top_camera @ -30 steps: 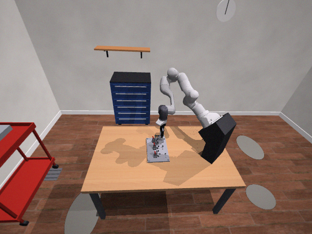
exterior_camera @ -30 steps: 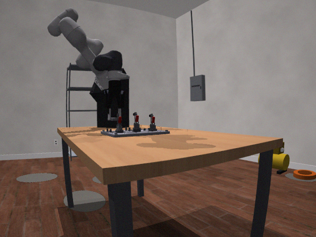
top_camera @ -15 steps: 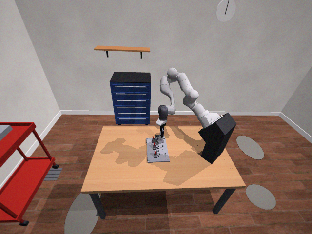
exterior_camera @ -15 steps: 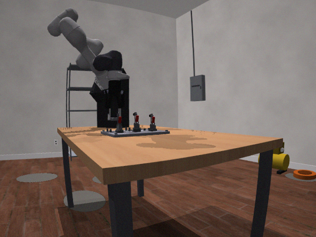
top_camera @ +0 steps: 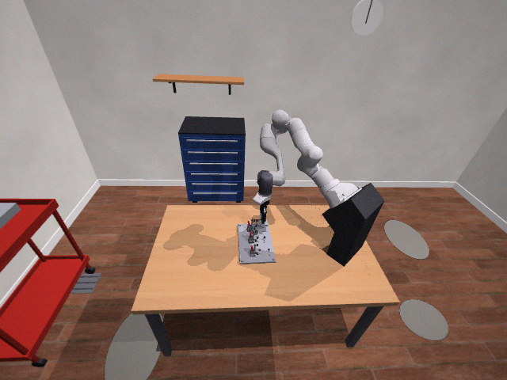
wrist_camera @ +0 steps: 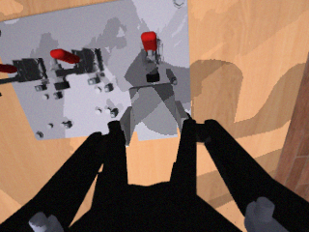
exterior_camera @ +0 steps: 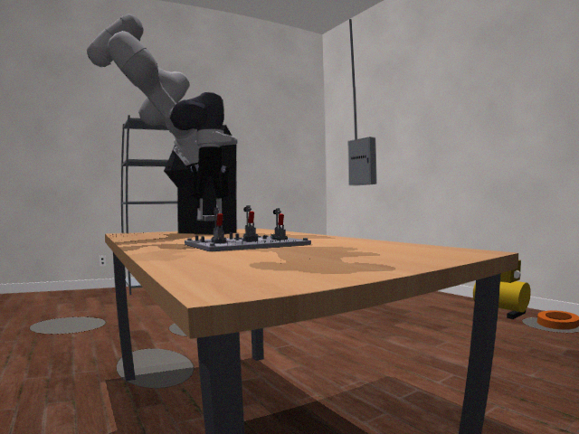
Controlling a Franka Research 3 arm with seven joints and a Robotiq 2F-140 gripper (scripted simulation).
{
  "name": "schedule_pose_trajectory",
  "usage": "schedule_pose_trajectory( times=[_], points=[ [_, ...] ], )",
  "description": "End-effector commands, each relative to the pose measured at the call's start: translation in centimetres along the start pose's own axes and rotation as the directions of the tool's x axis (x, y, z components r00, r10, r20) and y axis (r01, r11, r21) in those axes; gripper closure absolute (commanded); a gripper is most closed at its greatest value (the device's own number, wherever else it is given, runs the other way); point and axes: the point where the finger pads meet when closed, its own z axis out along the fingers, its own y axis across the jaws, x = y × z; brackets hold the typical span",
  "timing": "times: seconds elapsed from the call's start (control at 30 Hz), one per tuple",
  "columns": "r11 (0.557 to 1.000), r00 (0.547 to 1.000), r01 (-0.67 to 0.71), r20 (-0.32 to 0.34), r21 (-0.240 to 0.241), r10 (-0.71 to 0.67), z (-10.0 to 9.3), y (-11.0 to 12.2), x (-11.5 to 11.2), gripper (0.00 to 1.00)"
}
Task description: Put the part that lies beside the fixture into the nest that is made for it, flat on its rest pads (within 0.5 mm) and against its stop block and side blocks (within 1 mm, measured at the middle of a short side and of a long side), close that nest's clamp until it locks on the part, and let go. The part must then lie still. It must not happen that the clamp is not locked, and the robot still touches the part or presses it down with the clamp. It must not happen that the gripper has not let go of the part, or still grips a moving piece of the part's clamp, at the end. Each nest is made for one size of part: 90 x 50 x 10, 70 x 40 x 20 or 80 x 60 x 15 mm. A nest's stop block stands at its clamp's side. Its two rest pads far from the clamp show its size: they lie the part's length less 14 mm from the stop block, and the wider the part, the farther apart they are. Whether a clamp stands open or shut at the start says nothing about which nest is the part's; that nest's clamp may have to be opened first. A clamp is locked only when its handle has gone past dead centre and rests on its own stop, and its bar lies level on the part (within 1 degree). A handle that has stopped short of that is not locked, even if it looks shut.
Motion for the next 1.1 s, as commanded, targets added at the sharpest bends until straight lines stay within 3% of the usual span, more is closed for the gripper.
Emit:
schedule_pose_trajectory(
  times=[0.0,1.07],
  points=[
    [1.0,1.0,0.002,0.001,0.005,-0.002,-0.07,-0.07,-0.03,1.0],
    [1.0,1.0,-0.011,0.001,0.005,0.011,-0.07,-0.07,-0.03,1.0]
  ],
)
